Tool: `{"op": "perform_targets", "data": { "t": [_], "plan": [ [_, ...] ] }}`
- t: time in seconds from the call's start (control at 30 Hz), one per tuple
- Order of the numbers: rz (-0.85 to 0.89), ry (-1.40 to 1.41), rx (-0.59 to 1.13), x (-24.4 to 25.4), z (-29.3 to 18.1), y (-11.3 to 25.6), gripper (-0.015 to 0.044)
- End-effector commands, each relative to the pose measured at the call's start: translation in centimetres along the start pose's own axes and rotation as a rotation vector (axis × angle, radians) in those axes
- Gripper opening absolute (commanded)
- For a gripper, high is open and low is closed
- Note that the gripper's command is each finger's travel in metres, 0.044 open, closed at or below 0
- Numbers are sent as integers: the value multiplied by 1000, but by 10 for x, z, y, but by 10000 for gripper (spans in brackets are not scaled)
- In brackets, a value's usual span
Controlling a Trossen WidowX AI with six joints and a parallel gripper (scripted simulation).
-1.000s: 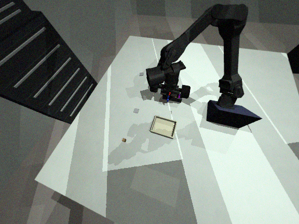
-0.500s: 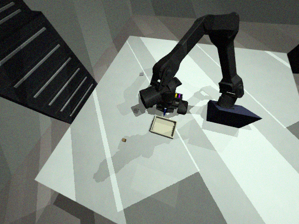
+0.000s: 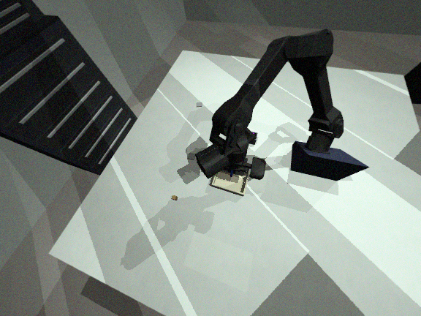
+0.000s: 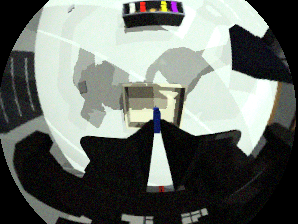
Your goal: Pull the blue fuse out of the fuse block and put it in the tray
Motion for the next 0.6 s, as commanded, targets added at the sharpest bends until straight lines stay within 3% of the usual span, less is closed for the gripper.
{"op": "perform_targets", "data": {
  "t": [0.0,0.57],
  "plan": [
    [-2,-7,4,1,-1,-5,0],
    [-1,-8,3,1,-1,-32,0]
  ]
}}
Point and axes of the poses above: the point midway between the two fingers, 35 mm back from their tips, its own y axis back along the fingers, its own x axis across the jaws, z = x × y, the point moved 2 cm from there along y, back along the fingers, and after that the axes turned 12 degrees about y, right-handed, at the moved point
